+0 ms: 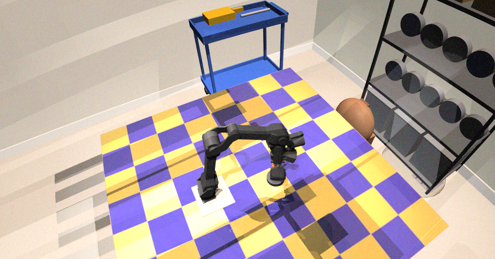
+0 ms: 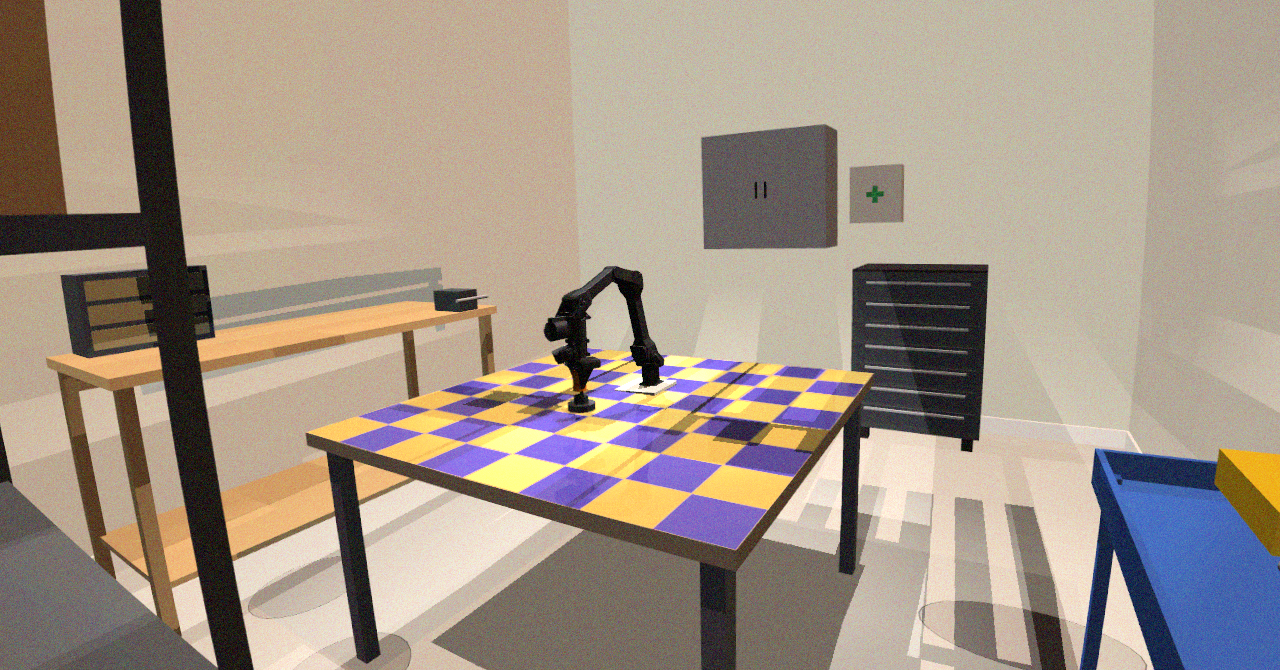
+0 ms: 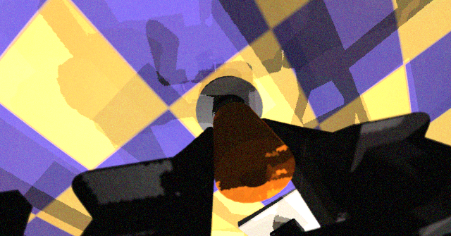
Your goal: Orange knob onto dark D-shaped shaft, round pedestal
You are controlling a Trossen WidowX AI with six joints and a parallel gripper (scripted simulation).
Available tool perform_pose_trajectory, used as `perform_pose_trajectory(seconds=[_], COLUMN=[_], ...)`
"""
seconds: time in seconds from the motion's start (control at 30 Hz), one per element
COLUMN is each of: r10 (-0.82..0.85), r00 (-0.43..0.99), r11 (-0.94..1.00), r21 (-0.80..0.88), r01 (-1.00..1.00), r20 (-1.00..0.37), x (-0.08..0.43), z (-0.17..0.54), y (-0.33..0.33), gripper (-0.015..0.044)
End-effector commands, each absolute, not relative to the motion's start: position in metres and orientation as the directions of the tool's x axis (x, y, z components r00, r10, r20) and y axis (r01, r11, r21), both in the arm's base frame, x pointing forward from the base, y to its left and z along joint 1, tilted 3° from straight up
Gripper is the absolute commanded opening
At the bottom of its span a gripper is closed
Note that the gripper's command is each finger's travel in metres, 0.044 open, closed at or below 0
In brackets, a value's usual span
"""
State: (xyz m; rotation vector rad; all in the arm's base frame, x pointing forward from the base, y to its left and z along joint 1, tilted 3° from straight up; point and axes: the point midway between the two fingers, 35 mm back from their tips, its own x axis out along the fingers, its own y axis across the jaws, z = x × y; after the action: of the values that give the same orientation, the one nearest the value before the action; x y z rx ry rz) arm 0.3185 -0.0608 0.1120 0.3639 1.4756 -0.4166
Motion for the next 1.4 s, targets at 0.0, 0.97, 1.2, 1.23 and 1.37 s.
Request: perform_pose_trajectory(seconds=[0.0, 0.97, 1.2, 1.23, 1.37], r10=[-0.048, -0.048, -0.048, -0.048, -0.048], r00=[0.051, 0.051, 0.051, 0.051, 0.051], r11=[0.874, 0.755, 0.755, 0.755, 0.755], r21=[-0.018, -0.003, -0.003, -0.003, -0.003], r01=[0.485, 0.656, 0.656, 0.656, 0.656], r20=[-0.998, -0.998, -0.998, -0.998, -0.998], x=[0.3185, 0.3183, 0.3172, 0.3168, 0.3155], z=[0.1129, 0.1137, 0.1123, 0.1123, 0.1115], y=[-0.0609, -0.0609, -0.0607, -0.0606, -0.0603], gripper=[0.0000, 0.0000, 0.0000, 0.0000, 0.0000])
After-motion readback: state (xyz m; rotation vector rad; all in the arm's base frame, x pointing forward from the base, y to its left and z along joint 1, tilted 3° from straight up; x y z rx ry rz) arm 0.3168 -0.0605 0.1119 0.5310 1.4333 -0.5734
